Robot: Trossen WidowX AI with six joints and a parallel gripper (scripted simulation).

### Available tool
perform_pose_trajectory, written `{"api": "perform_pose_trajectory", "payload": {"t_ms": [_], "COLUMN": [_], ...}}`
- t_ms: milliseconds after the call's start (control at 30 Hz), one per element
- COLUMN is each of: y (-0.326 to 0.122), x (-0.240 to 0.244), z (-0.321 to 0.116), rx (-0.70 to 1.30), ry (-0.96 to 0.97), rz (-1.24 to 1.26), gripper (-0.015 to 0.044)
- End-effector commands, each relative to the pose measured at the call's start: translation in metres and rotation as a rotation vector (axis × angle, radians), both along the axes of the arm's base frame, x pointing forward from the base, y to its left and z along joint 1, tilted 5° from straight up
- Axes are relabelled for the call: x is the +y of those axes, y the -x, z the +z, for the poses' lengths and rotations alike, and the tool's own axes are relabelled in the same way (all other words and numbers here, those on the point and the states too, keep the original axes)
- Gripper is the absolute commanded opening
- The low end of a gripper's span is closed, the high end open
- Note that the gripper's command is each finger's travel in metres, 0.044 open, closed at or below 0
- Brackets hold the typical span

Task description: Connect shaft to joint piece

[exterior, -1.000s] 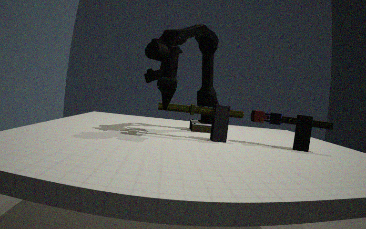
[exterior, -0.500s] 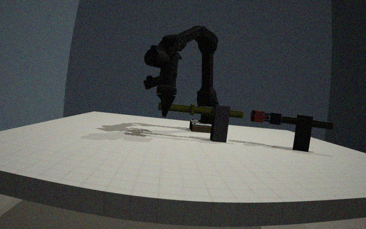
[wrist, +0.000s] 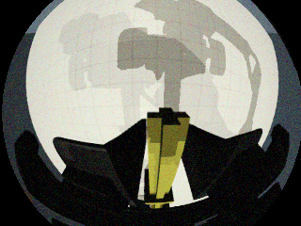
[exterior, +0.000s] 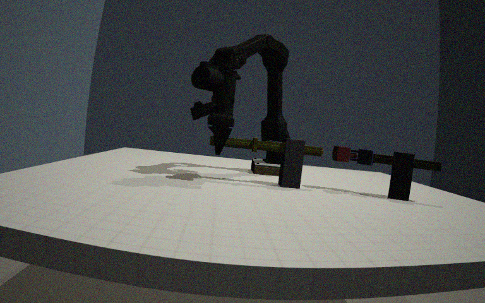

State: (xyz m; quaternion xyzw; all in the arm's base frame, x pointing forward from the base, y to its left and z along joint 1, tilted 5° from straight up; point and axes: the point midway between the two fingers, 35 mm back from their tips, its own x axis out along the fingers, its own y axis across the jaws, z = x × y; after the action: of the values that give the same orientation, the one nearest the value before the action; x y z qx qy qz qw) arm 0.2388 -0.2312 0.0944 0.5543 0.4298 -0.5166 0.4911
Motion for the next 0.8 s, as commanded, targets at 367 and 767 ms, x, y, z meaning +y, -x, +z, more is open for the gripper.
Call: {"api": "perform_pose_trajectory", "payload": {"t_ms": [367, 767], "y": [0.0007, 0.0005], "x": [-0.0003, 0.0000], "z": [-0.0010, -0.0005], "rx": [0.005, 0.003], "ry": [0.002, 0.000], "rz": [-0.006, -0.001], "gripper": [0.0075, 0.0067]}}
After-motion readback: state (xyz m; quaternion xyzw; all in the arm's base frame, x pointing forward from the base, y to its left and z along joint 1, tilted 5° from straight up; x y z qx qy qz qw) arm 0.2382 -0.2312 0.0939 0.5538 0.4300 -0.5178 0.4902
